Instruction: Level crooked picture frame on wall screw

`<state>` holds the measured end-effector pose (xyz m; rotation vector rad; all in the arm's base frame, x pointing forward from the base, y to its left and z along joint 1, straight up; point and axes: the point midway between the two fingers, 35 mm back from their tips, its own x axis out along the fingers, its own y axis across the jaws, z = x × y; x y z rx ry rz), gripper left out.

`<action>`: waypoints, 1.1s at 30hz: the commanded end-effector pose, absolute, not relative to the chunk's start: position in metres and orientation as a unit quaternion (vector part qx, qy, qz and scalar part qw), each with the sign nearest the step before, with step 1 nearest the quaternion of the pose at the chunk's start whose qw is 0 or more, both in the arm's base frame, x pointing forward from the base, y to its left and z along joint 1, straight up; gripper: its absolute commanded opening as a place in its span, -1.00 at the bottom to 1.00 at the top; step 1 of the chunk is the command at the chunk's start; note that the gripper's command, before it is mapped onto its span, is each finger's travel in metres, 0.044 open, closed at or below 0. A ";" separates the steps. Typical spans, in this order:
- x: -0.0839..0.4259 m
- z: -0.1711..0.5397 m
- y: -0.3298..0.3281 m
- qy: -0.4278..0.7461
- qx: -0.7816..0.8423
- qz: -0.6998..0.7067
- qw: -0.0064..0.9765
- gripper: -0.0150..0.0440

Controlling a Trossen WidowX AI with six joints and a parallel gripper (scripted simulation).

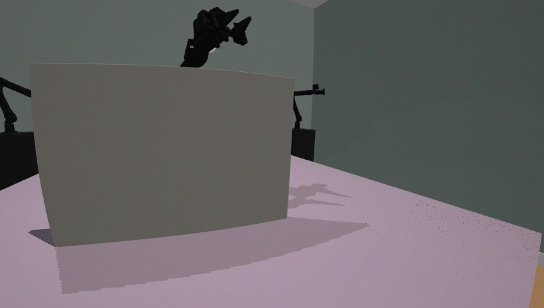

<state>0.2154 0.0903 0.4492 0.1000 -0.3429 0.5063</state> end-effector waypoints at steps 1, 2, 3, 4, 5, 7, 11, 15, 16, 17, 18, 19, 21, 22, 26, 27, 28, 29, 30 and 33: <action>0.217 0.417 0.064 -0.130 0.096 0.223 0.961 0.39; 0.218 0.409 0.058 -0.120 0.110 0.214 0.963 0.39; 0.218 0.400 0.051 -0.110 0.124 0.205 0.965 0.39; 0.218 0.391 0.044 -0.100 0.139 0.196 0.966 0.39; 0.218 0.382 0.037 -0.091 0.155 0.186 0.966 0.39; 0.217 0.365 0.024 -0.074 0.187 0.166 0.965 0.39; 0.212 0.330 0.001 -0.043 0.254 0.127 0.958 0.39; 0.205 0.295 -0.021 -0.021 0.327 0.086 0.941 0.39; 0.203 0.286 -0.026 -0.017 0.347 0.075 0.935 0.39; 0.200 0.278 -0.031 -0.014 0.366 0.065 0.928 0.39; 0.198 0.269 -0.034 -0.010 0.387 0.058 0.920 0.39; 0.196 0.261 -0.038 -0.007 0.409 0.050 0.911 0.39; 0.190 0.244 -0.045 -0.003 0.453 0.035 0.891 0.39; 0.188 0.236 -0.048 -0.002 0.475 0.028 0.879 0.39; 0.177 0.203 -0.061 -0.003 0.562 0.001 0.827 0.39; 0.175 0.197 -0.063 -0.004 0.578 -0.004 0.816 0.39; 0.173 0.193 -0.065 -0.005 0.588 -0.007 0.809 0.39; 0.173 0.192 -0.065 -0.006 0.591 -0.008 0.806 0.39; 0.173 0.192 -0.065 -0.006 0.591 -0.008 0.806 0.39; 0.173 0.192 -0.065 -0.006 0.591 -0.008 0.806 0.39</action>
